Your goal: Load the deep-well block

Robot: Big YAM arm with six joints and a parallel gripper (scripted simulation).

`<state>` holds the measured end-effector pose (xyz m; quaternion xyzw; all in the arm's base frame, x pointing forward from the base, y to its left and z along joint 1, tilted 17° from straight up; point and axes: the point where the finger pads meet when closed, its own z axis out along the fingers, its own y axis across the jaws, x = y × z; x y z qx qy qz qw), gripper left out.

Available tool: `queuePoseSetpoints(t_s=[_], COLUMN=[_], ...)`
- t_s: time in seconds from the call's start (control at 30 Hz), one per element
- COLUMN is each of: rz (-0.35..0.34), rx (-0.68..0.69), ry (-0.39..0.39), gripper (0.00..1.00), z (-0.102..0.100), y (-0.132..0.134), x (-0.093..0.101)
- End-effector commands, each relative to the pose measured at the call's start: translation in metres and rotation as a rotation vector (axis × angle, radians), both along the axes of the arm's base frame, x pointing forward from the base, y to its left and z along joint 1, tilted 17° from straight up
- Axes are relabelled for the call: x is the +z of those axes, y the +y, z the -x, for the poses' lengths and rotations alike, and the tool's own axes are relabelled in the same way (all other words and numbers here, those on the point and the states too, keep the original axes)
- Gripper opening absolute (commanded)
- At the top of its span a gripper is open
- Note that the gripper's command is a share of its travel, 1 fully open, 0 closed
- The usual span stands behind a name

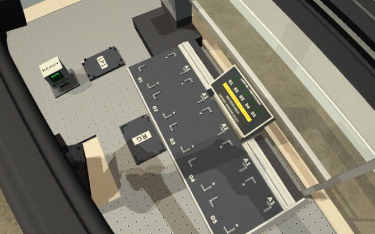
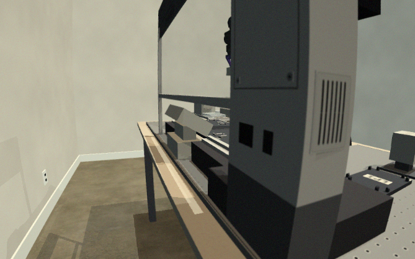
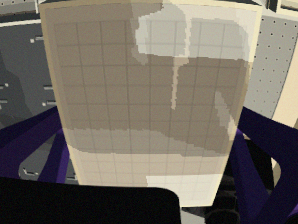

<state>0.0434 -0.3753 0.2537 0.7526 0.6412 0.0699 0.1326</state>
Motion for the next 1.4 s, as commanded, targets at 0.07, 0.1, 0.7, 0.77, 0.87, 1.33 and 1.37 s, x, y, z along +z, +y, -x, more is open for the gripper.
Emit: queuePoseSetpoints(t_s=[0.07, 0.1, 0.7, 0.77, 0.87, 1.33, 1.37], rz=[0.025, 0.02, 0.07, 0.069, 0.073, 0.041, 0.041], rx=[-0.009, -0.009, -0.009, -0.009, -0.01, -0.03, -0.03], ry=[0.0, 0.0, -0.009, -0.01, -0.014, -0.013, -0.013], gripper=[0.0, 0.0, 0.0, 0.0, 0.0, 0.0, 0.0], z=[-0.007, -0.008, -0.047, -0.057, -0.071, -0.072, -0.072], y=[0.023, 0.029, 0.044, 0.043, 0.041, 0.049, 0.049], x=[0.01, 0.01, 0.032, 0.035, 0.041, 0.033, 0.033])
